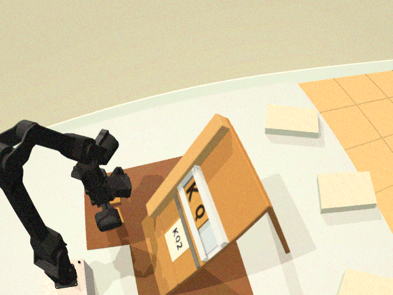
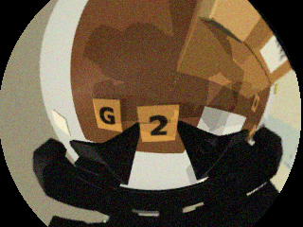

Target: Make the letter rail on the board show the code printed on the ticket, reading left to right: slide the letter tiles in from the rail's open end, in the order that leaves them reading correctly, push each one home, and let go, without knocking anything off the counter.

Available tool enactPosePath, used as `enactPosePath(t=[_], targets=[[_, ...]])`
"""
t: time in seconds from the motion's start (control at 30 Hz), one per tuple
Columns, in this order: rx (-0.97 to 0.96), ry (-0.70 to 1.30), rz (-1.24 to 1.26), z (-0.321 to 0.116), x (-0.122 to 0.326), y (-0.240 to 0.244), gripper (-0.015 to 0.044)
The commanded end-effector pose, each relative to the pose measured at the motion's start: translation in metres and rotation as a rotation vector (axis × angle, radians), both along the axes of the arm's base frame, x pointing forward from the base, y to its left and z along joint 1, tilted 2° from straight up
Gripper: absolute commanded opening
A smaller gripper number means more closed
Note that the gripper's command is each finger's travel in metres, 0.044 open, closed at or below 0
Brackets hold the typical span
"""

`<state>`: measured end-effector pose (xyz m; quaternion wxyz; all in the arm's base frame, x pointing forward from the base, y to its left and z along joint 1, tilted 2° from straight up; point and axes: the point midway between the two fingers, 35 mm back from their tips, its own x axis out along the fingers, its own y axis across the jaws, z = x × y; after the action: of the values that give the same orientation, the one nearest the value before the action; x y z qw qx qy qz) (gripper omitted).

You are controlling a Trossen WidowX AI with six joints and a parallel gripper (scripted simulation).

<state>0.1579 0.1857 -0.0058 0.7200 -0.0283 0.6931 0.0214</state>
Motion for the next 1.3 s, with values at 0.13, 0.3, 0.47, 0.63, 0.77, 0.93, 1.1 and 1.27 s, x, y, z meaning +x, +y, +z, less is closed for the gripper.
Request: enactPosePath(t=[0.13, 0.3, 0.47, 0.63, 0.77, 0.93, 1.1, 1.27], targets=[[0.005, -0.006, -0.004, 0.0044, 0.0, 0.0001, 0.0], [0.005, -0.006, -0.004, 0.0057, -0.0006, -0.0004, 0.0], [0.005, -0.006, -0.004, 0.0071, -0.0011, -0.0008, 0.0], [0.005, -0.006, -0.004, 0.0084, -0.0016, -0.0012, 0.0], [0.005, -0.006, -0.004, 0.0094, -0.0019, -0.0016, 0.0], [0.005, -0.006, -0.004, 0.0106, -0.0024, -0.002, 0.0], [0.005, -0.006, -0.004, 0.0119, -0.0027, -0.0023, 0.0], [0.005, -0.006, -0.004, 0.0131, -0.0031, -0.0026, 0.0]])
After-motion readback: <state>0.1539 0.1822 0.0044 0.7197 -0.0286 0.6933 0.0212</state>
